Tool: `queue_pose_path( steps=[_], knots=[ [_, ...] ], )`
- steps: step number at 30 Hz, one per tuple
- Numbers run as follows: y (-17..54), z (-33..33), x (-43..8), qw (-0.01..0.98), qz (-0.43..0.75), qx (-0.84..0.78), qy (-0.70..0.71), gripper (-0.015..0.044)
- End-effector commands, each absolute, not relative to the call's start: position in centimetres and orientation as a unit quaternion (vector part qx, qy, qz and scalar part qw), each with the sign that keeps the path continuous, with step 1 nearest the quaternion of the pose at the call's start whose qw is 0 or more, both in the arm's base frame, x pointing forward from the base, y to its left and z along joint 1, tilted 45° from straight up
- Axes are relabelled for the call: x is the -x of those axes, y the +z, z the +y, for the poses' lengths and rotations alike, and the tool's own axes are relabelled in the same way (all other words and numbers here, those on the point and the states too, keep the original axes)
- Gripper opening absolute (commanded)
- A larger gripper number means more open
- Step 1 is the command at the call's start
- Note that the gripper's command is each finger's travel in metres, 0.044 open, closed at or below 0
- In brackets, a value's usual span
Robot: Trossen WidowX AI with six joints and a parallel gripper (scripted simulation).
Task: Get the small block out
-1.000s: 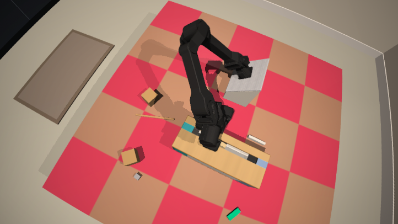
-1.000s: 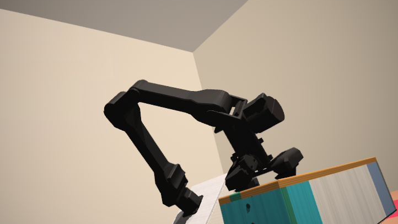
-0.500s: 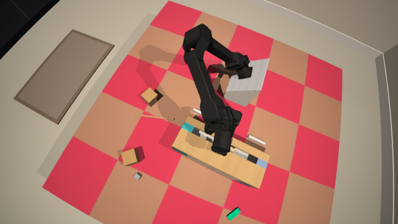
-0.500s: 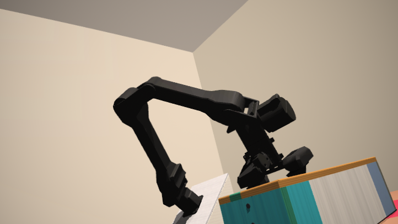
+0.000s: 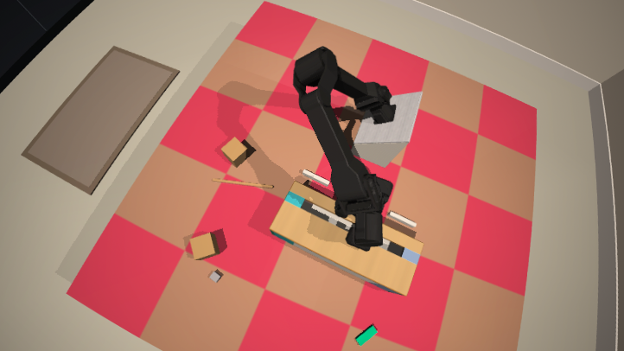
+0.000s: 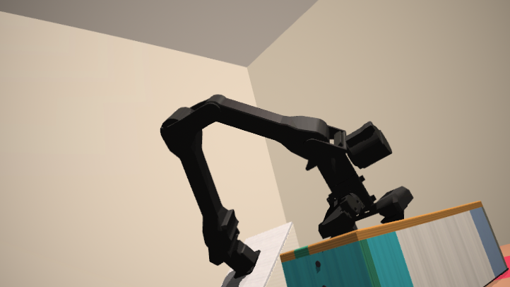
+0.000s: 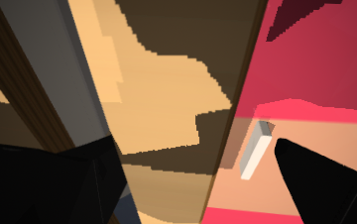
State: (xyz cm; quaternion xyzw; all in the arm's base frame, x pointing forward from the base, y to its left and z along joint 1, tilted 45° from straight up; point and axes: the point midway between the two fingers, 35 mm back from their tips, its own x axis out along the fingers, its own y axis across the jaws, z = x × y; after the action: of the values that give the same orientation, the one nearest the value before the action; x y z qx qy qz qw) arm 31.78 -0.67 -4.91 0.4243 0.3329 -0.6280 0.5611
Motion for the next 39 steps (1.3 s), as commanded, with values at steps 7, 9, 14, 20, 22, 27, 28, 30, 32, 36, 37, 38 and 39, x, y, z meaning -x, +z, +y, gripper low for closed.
queue_pose_path(
  steps=[7,9,14,20,22,27,28,30,32,36,37,38,39],
  knots=[
    [-6.8,1.2,-32.3,0.559,0.333,-0.427,-0.628,0.0400],
    [-7.2,1.6,-32.3,0.559,0.333,-0.428,-0.628,0.0400],
    [-8.0,2.5,-32.5,0.559,0.333,-0.428,-0.628,0.0400],
    [-9.1,3.5,-32.8,0.559,0.333,-0.428,-0.627,0.0400],
    [-9.4,3.9,-32.8,0.559,0.333,-0.428,-0.627,0.0400],
    [-10.2,4.8,-33.0,0.559,0.333,-0.428,-0.627,0.0400],
    [-10.3,4.9,-33.1,0.559,0.333,-0.428,-0.627,0.0400],
    [-10.4,4.9,-33.1,0.559,0.333,-0.429,-0.627,0.0400],
    [-10.2,5.1,-33.1,0.559,0.333,-0.428,-0.627,0.0400],
    [-7.7,7.4,-33.3,0.559,0.335,-0.426,-0.627,0.0400],
    [-6.8,8.1,-33.3,0.559,0.335,-0.426,-0.627,0.0400],
    [-6.1,8.7,-33.3,0.560,0.335,-0.425,-0.627,0.0400],
    [-5.7,9.1,-33.3,0.560,0.335,-0.425,-0.628,0.0400]
  ],
)
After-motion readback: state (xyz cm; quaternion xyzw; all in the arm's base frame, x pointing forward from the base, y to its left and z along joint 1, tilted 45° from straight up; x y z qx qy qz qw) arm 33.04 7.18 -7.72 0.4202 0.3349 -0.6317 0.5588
